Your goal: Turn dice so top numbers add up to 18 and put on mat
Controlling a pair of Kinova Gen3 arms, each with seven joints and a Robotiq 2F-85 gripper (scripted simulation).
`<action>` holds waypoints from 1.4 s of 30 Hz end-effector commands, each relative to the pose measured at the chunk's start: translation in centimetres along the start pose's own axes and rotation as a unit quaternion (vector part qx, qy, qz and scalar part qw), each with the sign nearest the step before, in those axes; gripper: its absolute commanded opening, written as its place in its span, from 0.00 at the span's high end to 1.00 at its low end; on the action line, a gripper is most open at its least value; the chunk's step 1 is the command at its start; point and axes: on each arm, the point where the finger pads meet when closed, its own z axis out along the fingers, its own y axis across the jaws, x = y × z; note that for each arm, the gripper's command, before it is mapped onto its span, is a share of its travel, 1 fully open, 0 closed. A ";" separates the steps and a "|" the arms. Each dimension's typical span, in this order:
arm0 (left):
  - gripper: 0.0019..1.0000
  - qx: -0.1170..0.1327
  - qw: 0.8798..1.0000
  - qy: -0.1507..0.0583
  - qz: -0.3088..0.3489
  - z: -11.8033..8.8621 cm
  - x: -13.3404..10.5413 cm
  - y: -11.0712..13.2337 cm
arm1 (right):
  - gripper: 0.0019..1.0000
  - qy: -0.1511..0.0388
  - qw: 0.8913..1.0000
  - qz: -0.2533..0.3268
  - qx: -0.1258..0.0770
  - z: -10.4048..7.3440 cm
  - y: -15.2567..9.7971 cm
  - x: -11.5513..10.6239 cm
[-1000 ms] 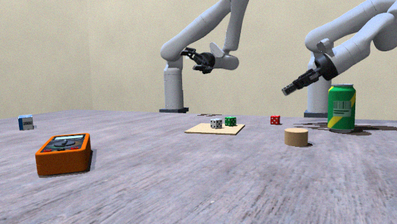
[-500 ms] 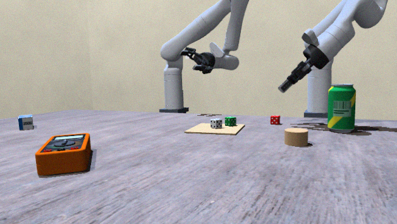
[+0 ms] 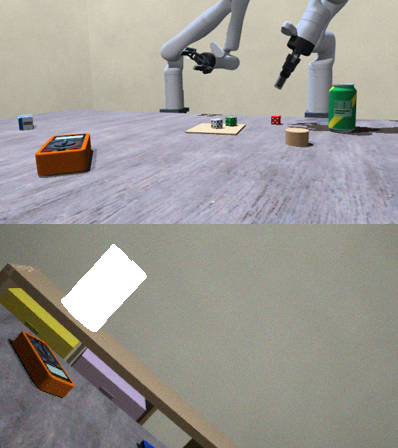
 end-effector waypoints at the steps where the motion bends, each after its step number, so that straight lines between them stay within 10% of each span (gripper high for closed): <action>1: 0.54 -0.014 0.997 -0.077 0.000 0.2 0.5 0.1 | 0.00 0.000 1.000 0.001 0.000 0.0 0.0 0.0; 22: 0.54 -0.014 0.974 -0.226 0.002 0.0 2.3 0.1 | 0.00 0.000 1.000 0.001 0.000 0.0 0.0 0.0; 37: 0.54 -0.011 0.969 -0.248 0.002 -0.1 2.5 0.0 | 0.00 0.000 1.000 0.001 0.000 0.0 0.0 0.0; 38: 0.00 -0.011 0.969 -0.248 0.002 -0.1 2.5 0.0 | 0.00 0.000 1.000 0.001 0.000 0.0 0.0 0.0; 42: 0.00 -0.011 0.969 -0.248 0.002 -0.1 2.5 0.0 | 0.00 0.000 1.000 0.001 0.000 0.0 0.0 0.0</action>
